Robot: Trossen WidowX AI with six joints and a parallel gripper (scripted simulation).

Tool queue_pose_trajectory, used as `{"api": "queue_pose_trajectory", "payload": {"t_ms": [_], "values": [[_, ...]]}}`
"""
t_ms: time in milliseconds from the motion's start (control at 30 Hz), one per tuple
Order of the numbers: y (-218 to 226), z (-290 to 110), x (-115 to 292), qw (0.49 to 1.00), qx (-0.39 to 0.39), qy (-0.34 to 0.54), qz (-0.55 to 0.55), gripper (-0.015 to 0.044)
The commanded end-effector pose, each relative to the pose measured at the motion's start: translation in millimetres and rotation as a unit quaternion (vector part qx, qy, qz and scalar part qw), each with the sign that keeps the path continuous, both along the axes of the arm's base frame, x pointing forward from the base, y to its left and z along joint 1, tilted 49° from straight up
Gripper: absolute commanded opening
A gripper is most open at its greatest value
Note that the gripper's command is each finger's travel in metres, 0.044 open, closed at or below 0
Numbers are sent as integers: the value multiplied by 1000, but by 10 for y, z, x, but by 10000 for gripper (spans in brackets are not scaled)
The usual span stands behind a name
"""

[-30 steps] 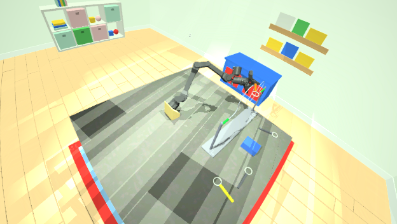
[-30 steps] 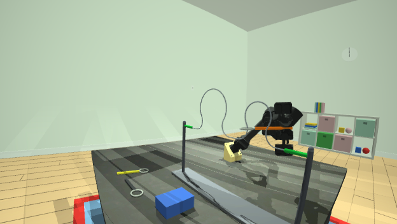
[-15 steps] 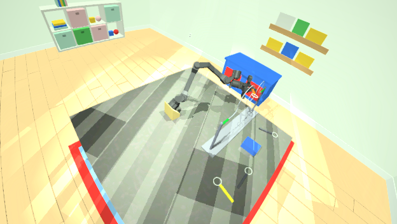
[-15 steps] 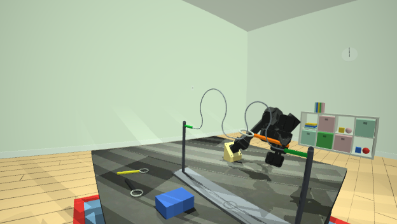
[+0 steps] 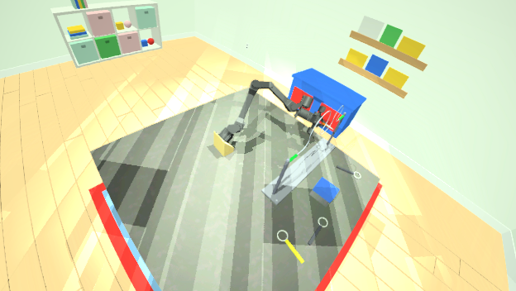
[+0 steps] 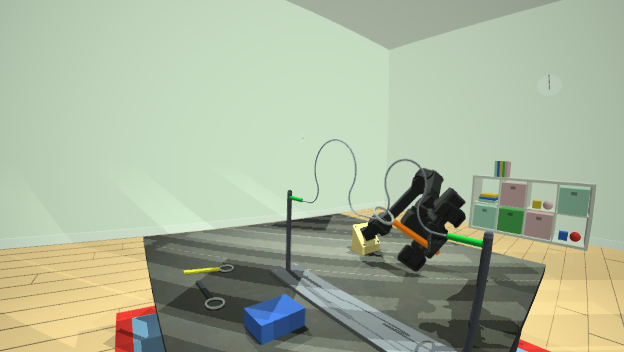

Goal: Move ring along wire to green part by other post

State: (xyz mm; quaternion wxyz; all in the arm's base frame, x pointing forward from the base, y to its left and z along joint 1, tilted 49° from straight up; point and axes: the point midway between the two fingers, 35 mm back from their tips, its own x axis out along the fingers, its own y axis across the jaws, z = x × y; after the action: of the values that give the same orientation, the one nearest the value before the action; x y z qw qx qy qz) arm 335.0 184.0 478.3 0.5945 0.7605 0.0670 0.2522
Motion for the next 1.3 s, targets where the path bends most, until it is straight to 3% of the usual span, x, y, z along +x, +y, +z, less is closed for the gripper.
{"api": "queue_pose_trajectory", "payload": {"t_ms": [0, 733, 1267], "values": [[14, -110, -16, 999, -48, -2, -3, -150], [-80, -885, 49, 952, -304, 11, -24, -150], [-303, -1264, 73, 906, -422, 17, -33, -150]]}}
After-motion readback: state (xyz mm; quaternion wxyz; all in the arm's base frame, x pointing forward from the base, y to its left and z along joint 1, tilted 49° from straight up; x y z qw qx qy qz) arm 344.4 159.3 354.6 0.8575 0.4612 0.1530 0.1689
